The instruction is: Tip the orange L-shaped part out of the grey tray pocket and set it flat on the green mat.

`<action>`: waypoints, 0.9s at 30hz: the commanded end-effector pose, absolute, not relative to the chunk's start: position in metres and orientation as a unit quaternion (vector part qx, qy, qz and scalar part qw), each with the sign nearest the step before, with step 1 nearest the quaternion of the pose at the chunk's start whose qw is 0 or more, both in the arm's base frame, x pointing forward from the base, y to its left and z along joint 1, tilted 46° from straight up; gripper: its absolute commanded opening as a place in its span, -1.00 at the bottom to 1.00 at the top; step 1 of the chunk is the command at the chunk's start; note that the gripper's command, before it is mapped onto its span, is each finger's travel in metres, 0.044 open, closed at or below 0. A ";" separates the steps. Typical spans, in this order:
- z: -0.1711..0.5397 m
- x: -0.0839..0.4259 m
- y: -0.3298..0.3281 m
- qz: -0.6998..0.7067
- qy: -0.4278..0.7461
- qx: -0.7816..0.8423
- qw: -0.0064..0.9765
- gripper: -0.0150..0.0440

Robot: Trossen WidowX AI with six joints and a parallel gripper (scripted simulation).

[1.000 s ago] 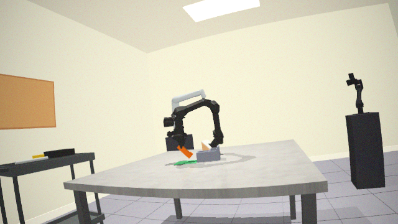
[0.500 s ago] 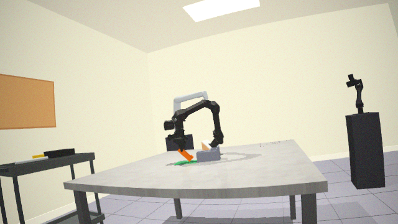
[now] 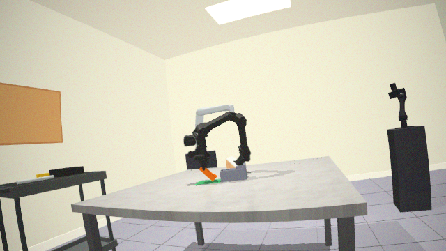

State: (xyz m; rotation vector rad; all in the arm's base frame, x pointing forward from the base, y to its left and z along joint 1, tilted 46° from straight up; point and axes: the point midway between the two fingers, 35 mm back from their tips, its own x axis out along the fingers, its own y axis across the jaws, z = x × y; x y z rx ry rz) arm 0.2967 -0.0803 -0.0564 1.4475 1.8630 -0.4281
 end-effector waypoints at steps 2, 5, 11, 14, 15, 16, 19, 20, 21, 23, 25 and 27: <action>-0.056 0.297 -0.080 -0.166 0.724 0.562 0.363 -0.05; -0.056 0.297 -0.080 -0.166 0.724 0.562 0.363 0.22; -0.038 0.302 -0.101 -0.167 0.723 0.563 0.363 0.75; -0.011 0.306 -0.126 -0.168 0.723 0.564 0.363 0.86; -0.003 0.306 -0.134 -0.167 0.723 0.564 0.363 0.86; 0.003 0.306 -0.138 -0.167 0.722 0.565 0.362 0.86; 0.005 0.306 -0.140 -0.167 0.722 0.565 0.362 0.86; 0.005 0.306 -0.140 -0.167 0.722 0.565 0.362 0.86; 0.005 0.306 -0.140 -0.167 0.722 0.565 0.362 0.86; 0.000 0.307 -0.137 -0.168 0.717 0.569 0.365 0.86; 0.000 0.307 -0.137 -0.168 0.717 0.569 0.365 0.86; 0.000 0.307 -0.137 -0.168 0.717 0.569 0.365 0.86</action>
